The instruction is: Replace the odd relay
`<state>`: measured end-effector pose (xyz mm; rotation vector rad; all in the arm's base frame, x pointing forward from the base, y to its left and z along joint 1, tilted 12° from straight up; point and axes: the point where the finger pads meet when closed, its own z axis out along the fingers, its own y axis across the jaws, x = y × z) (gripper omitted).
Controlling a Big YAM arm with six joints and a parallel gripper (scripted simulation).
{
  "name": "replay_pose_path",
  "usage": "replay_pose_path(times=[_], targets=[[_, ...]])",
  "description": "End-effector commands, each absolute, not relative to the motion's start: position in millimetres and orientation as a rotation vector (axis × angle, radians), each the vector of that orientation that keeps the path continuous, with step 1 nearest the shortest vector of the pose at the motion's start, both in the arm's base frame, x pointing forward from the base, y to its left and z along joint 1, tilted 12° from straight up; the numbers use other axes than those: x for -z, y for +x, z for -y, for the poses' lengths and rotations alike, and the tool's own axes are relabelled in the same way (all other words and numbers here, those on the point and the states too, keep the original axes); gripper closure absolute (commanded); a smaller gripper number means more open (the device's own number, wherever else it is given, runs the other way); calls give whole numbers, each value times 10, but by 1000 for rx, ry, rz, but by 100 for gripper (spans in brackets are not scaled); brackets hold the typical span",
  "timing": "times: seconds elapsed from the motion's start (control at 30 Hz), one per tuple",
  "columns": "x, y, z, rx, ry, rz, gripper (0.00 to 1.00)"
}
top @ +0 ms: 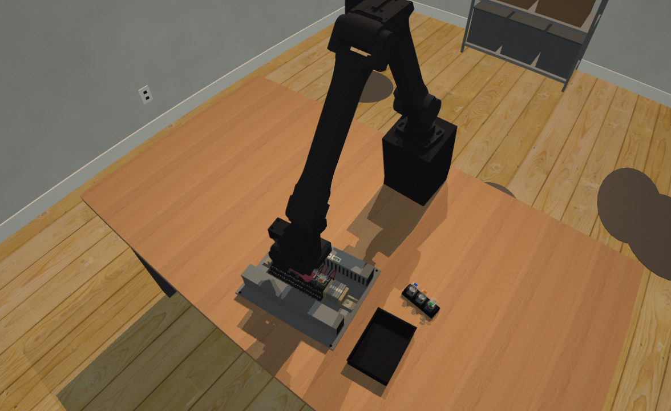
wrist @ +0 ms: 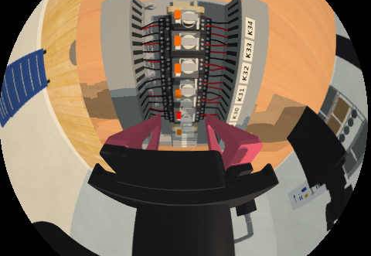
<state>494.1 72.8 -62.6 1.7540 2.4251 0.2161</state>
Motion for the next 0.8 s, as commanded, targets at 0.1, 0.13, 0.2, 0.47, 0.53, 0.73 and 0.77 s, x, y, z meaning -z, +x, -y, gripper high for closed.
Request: replay_pose_path(times=[0.1, 0.13, 0.2, 0.47, 0.53, 0.73, 0.77], targets=[[608, 4969, -752, -219, 1758, -2415, 41], [609, 4968, -751, -219, 1758, -2415, 41], [615, 4958, -750, -218, 1759, -2416, 41], [615, 4961, -750, -226, 1755, -2410, 41], [603, 4981, -753, -232, 1752, -2407, 41], [583, 5010, -757, -238, 1749, -2403, 41], [581, 5012, -757, -238, 1749, -2403, 41]])
